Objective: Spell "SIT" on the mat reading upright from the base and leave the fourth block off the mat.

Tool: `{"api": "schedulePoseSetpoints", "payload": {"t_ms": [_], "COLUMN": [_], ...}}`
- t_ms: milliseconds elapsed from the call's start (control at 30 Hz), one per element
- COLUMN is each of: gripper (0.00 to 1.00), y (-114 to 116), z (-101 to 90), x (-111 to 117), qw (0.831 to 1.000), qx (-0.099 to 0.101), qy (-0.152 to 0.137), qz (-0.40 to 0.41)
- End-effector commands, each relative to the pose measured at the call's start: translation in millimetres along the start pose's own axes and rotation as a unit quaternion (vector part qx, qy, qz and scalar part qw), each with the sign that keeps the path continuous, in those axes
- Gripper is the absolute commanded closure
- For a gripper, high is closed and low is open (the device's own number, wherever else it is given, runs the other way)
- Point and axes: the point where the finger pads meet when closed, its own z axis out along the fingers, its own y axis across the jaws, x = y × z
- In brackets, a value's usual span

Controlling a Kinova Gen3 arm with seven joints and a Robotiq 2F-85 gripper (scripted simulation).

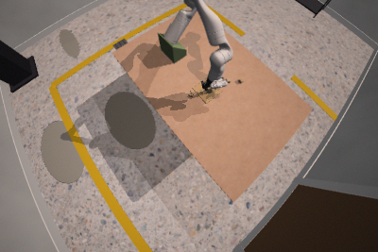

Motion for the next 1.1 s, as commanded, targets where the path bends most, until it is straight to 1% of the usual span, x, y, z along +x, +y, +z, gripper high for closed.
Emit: {"api": "schedulePoseSetpoints", "payload": {"t_ms": [0, 167, 467, 733, 1067], "gripper": [0.38, 0.38, 0.38, 0.38, 0.38], "y": [-0.1, -0.1, -0.1, -0.1, -0.1], "z": [0.4, 6.9, 24.2, 30.5, 31.1], "x": [0.4, 0.4, 0.4, 0.4, 0.4], "qw": [1.0, 1.0, 1.0, 1.0, 1.0], "qx": [0.0, 0.0, 0.0, 0.0, 0.0], "qy": [0.001, 0.001, 0.001, 0.001, 0.001], "qz": [0.0, 0.0, 0.0, 0.0, 0.0]}}
